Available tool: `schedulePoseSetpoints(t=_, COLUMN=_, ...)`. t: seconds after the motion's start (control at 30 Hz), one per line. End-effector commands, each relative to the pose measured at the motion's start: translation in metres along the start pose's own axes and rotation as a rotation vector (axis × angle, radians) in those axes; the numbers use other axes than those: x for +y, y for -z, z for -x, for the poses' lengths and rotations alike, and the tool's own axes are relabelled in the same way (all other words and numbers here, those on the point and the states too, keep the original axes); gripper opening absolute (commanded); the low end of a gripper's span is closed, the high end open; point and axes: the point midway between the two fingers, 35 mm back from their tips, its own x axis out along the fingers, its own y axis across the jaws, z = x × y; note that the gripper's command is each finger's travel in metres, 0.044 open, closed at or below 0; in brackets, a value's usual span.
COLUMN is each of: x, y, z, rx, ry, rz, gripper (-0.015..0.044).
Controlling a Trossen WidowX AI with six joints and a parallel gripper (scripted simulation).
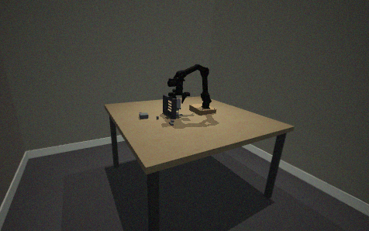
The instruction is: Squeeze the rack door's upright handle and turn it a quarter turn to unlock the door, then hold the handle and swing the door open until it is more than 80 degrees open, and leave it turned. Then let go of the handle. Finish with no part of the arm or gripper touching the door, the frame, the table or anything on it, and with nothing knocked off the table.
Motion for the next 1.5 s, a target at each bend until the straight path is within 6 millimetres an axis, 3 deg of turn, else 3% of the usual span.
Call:
schedulePoseSetpoints(t=0.0, x=0.0021, y=-0.0017, z=-0.0010, rx=-0.003, ry=-0.006, rz=-0.016, gripper=0.0261)
schedulePoseSetpoints(t=1.23, x=0.0021, y=-0.0017, z=-0.0010, rx=-0.003, ry=-0.006, rz=-0.016, gripper=0.0014)
schedulePoseSetpoints(t=1.47, x=0.0008, y=-0.0027, z=-0.0010, rx=-0.003, ry=-0.006, rz=0.033, gripper=0.0009)
